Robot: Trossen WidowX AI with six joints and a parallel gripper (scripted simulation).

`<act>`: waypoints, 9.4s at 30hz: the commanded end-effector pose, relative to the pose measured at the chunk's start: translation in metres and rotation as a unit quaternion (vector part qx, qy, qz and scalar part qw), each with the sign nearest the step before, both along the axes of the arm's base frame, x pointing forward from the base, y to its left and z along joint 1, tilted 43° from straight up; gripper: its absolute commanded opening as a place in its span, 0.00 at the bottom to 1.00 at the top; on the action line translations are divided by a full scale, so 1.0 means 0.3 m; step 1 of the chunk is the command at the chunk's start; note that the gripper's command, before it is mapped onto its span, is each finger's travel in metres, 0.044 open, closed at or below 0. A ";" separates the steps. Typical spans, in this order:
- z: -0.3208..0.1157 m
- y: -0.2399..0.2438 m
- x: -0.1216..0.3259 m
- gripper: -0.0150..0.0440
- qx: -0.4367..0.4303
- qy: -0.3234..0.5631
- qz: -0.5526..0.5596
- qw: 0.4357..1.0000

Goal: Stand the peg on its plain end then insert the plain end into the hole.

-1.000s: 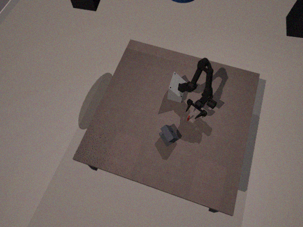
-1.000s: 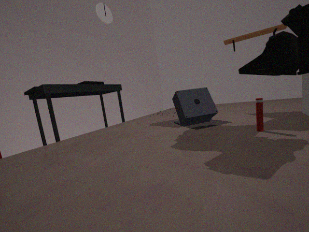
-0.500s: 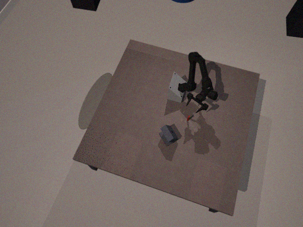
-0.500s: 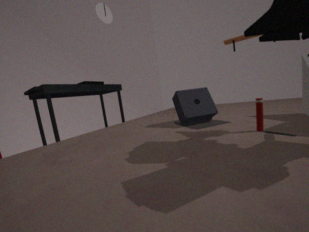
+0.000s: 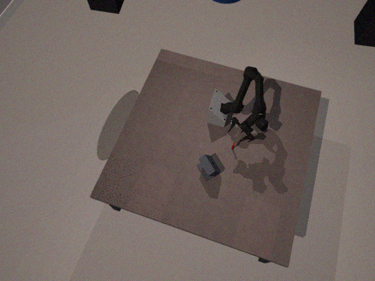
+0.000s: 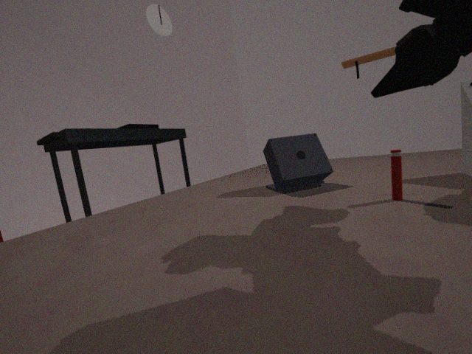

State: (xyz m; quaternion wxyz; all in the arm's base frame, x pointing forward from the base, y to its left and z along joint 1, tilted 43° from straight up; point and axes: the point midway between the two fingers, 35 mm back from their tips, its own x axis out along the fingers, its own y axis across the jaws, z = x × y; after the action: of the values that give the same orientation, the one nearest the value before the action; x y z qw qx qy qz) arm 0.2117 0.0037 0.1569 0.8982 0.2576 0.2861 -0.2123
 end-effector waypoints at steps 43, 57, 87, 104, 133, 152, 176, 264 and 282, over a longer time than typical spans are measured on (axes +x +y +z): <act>-0.100 0.085 0.078 1.00 0.392 0.305 0.248 0.832; -0.138 0.120 0.085 1.00 0.348 0.283 0.320 0.835; -0.231 0.200 0.106 1.00 0.335 0.277 0.338 0.835; -0.295 0.264 0.111 1.00 0.337 0.276 0.338 0.834; -0.289 0.258 0.113 0.25 0.334 0.275 0.340 0.835; -0.130 0.093 0.098 0.25 0.335 0.278 0.338 0.835; -0.163 0.065 0.108 0.25 0.207 0.291 0.377 0.855; -0.144 0.015 0.349 0.25 -0.296 0.210 0.387 0.848; -0.194 -0.002 0.423 0.25 -0.330 0.197 0.376 0.843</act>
State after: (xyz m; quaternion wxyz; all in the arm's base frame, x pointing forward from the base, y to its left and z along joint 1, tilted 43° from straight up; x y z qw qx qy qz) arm 0.3363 0.0045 0.1043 0.8678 -0.2208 0.4450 0.0158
